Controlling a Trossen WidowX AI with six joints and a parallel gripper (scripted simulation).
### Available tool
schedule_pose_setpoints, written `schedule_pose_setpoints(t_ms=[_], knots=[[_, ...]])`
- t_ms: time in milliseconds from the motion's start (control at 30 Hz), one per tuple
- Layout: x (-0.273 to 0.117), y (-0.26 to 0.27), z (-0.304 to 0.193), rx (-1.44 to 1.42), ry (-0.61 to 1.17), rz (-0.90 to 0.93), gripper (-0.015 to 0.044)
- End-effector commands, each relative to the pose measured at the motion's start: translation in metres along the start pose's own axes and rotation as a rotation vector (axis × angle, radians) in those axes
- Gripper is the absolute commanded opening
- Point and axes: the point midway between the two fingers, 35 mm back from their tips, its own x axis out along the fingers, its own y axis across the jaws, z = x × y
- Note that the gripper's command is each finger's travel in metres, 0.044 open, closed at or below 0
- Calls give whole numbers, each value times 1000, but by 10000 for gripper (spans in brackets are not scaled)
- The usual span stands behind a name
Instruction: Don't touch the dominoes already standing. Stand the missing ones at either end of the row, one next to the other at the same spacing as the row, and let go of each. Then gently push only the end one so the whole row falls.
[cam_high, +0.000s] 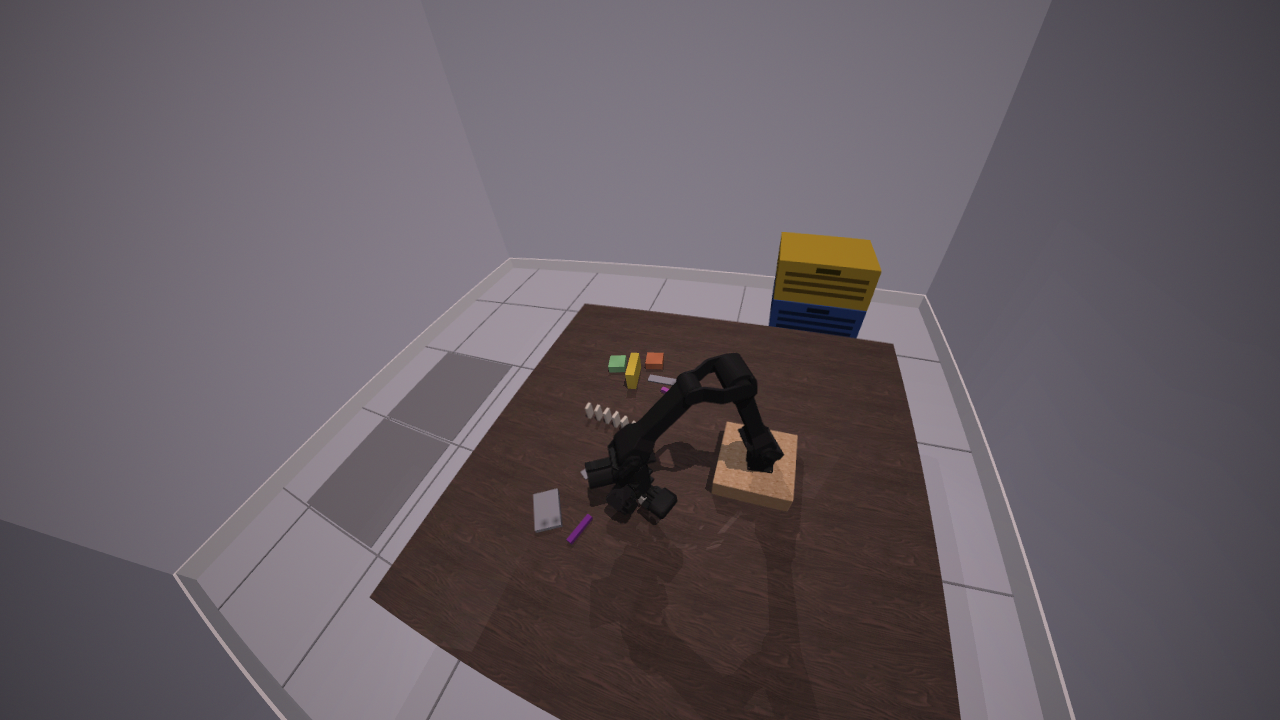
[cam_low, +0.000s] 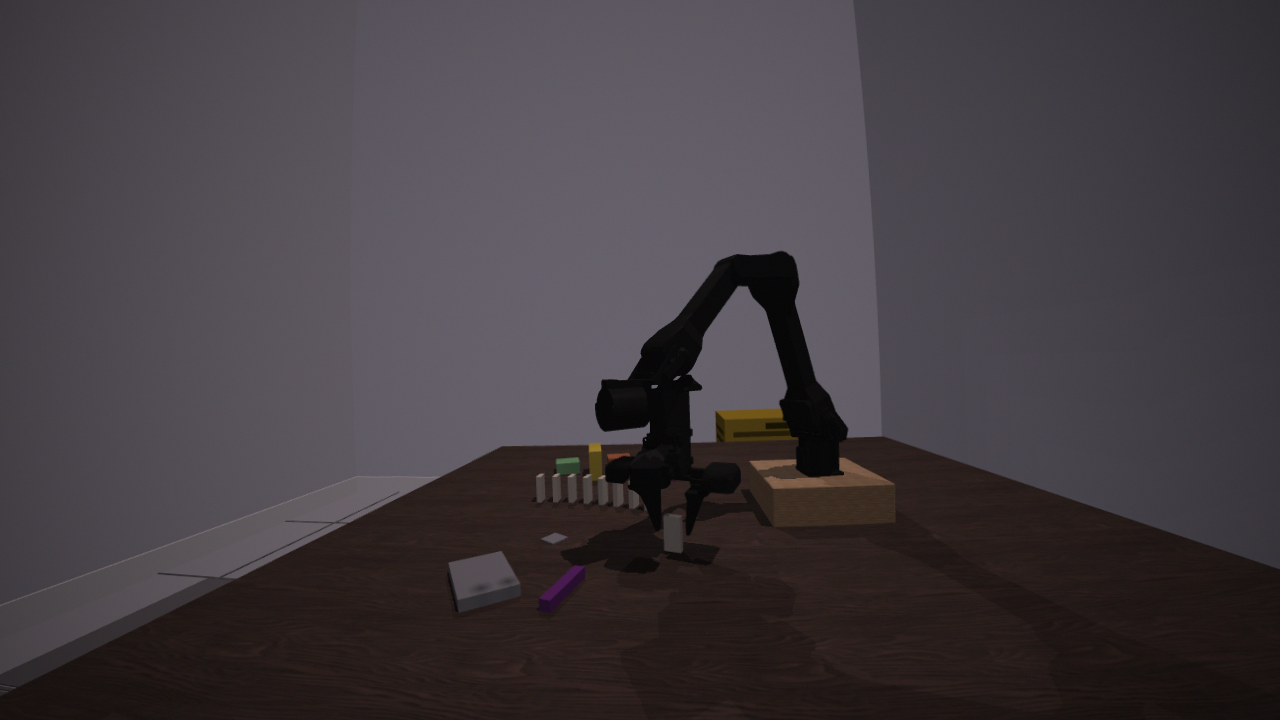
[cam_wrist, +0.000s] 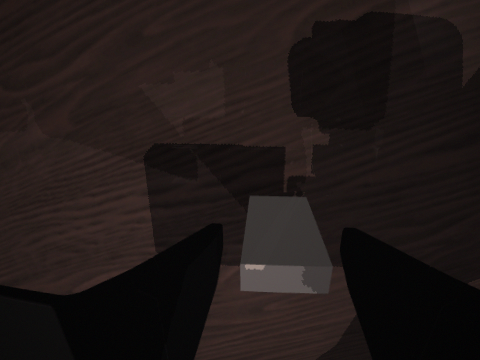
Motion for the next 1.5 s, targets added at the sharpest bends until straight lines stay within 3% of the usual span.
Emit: schedule_pose_setpoints(t_ms=[0, 367, 667, 967, 1067, 1367, 1467], knots=[[0, 1, 0, -4, -3, 4, 125], [-2, 0, 1, -4, -3, 4, 107], [-131, -1, 1, 0, -1, 0, 107], [-134, -4, -3, 41, -3, -3, 107], [-134, -21, -23, 262, -8, -9, 107], [-134, -68, -137, 1396, 1, -11, 107], [-134, -70, -153, 1557, 6, -10, 107]])
